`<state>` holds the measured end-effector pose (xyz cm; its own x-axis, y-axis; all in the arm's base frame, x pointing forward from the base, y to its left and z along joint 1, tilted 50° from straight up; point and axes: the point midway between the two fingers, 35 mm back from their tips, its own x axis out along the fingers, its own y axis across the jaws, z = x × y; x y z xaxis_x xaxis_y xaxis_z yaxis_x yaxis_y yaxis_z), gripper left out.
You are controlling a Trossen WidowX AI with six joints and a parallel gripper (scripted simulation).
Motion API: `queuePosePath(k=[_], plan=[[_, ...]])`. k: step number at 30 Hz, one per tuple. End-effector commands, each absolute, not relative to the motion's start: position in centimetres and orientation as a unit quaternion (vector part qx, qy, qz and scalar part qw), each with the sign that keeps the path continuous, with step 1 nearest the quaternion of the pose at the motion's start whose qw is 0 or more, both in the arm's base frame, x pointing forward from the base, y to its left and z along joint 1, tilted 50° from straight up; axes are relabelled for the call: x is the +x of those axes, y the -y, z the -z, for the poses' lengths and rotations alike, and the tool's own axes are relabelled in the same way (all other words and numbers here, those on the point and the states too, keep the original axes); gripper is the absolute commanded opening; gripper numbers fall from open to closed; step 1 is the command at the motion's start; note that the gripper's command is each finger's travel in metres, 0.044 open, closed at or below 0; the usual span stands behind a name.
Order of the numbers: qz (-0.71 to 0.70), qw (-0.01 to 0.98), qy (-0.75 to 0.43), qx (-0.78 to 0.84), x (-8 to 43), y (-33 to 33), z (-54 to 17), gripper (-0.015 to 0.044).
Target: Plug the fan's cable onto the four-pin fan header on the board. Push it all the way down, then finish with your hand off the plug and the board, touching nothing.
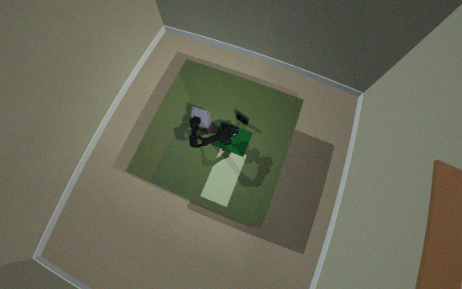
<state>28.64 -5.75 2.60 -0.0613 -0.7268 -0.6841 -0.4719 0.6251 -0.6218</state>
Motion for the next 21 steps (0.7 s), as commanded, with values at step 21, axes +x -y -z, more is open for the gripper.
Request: queuePosePath(k=[21], plan=[[0.033, 0.599, -0.728, -0.331, 27.2, 6.8, 0.6, 0.0000]])
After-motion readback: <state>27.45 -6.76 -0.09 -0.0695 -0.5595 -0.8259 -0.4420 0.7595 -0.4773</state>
